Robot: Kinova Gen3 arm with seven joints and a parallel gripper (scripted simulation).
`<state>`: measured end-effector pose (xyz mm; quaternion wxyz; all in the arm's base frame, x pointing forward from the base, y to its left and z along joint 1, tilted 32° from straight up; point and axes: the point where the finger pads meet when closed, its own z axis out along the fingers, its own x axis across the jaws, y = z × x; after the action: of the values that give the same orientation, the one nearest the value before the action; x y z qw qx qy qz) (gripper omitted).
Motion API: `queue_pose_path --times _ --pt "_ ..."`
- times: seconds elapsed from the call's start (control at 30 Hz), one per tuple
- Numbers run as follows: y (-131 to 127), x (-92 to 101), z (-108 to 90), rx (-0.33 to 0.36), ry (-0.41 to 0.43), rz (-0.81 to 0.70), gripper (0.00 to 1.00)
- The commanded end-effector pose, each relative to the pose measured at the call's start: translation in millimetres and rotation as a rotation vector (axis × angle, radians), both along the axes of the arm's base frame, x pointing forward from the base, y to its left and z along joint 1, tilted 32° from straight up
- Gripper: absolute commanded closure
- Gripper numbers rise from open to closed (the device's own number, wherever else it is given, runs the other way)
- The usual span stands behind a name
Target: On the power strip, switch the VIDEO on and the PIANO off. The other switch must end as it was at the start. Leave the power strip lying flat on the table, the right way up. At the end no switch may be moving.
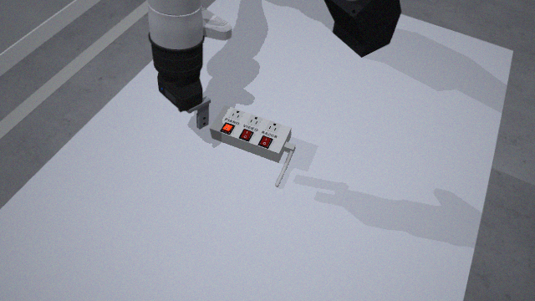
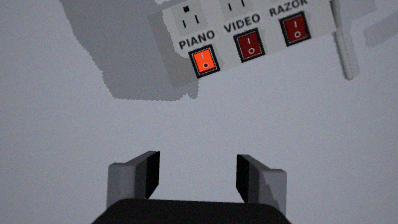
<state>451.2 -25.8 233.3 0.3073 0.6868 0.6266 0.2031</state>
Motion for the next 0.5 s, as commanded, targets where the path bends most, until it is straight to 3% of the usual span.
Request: queue_pose_path --times 0.0,0.47 --pt "2.3 -2.5 -3.7 0.000 0.010 -0.001 0.00" --pt "8.7 -9.1 -12.4 0.004 0.035 -0.003 0.00"
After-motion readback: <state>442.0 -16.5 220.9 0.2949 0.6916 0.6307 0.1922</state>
